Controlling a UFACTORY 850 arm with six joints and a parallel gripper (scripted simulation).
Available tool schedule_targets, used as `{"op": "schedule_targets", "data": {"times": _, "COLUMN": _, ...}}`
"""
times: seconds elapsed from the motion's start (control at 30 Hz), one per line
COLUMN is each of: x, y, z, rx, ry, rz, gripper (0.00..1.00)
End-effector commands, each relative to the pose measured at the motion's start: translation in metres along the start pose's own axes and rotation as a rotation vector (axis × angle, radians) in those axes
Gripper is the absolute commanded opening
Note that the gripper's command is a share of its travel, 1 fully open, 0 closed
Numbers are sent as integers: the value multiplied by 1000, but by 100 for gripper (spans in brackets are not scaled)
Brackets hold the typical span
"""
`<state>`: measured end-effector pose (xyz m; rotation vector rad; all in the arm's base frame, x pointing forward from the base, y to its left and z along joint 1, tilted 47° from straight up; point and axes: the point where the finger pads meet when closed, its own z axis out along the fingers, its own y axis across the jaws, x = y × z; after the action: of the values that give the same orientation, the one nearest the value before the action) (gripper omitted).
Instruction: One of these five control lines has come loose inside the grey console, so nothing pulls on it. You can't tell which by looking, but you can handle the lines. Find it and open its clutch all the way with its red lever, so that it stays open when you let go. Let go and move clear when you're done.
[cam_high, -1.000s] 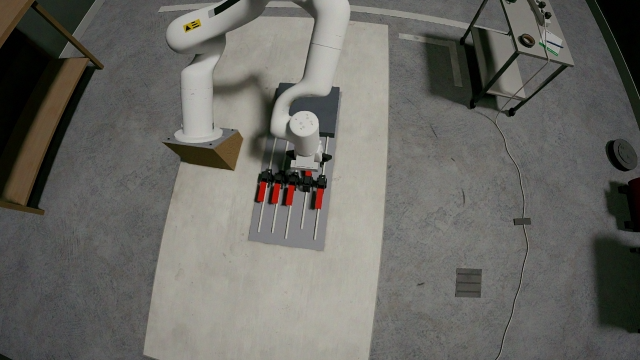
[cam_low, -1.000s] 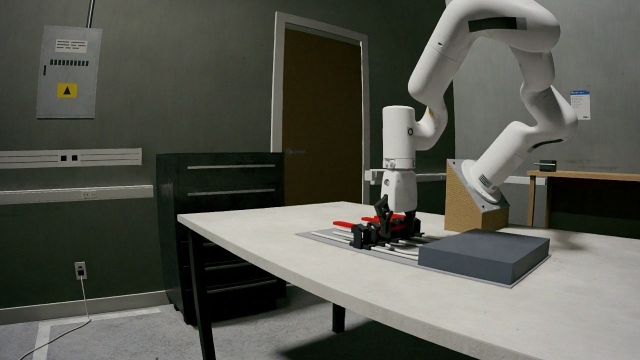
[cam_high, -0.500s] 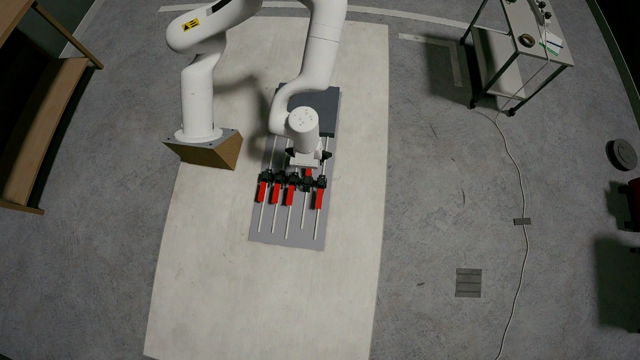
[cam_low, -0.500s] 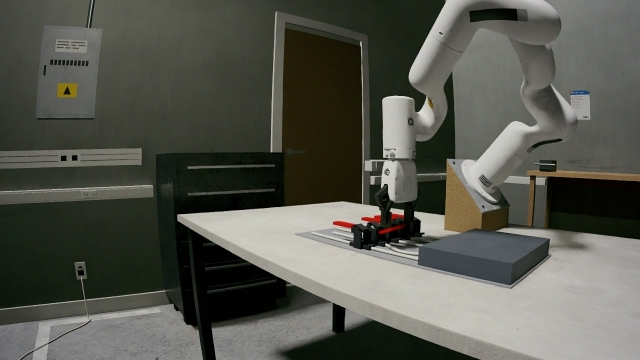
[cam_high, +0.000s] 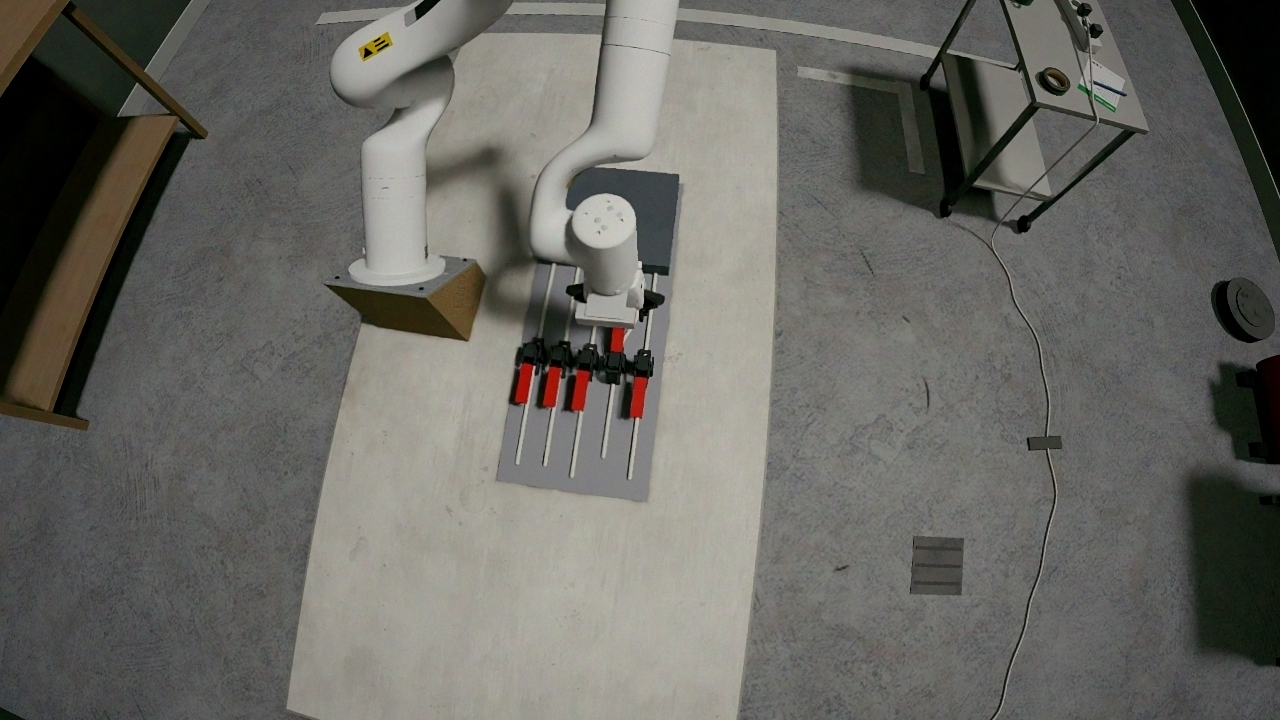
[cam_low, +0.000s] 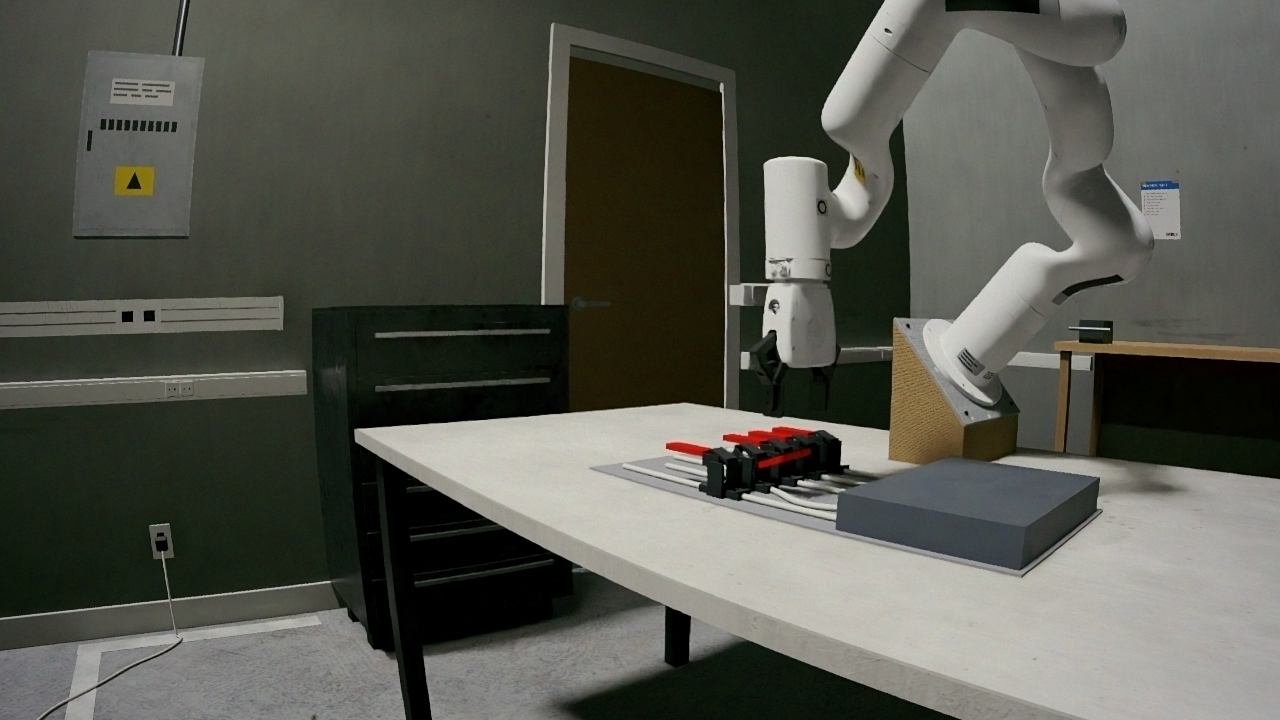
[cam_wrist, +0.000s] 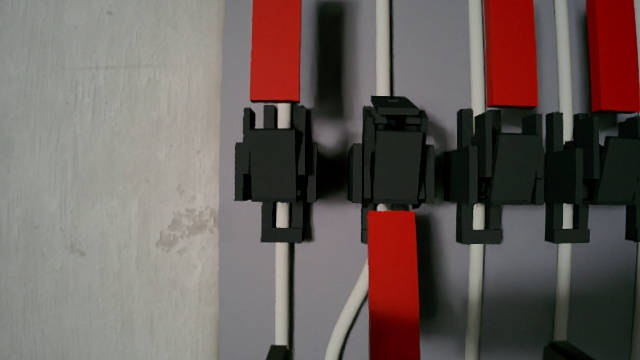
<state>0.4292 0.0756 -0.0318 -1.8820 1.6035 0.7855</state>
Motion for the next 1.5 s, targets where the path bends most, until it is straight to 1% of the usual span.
{"op": "schedule_targets", "data": {"times": 0.0, "x": 0, "y": -1, "z": -18, "rx": 0, "ry": 0, "rz": 0, "gripper": 100}}
{"op": "schedule_targets", "data": {"times": 0.37, "x": 0, "y": -1, "z": -28, "rx": 0, "ry": 0, "rz": 0, "gripper": 100}}
{"op": "schedule_targets", "data": {"times": 1.47, "x": 0, "y": -1, "z": -28, "rx": 0, "ry": 0, "rz": 0, "gripper": 100}}
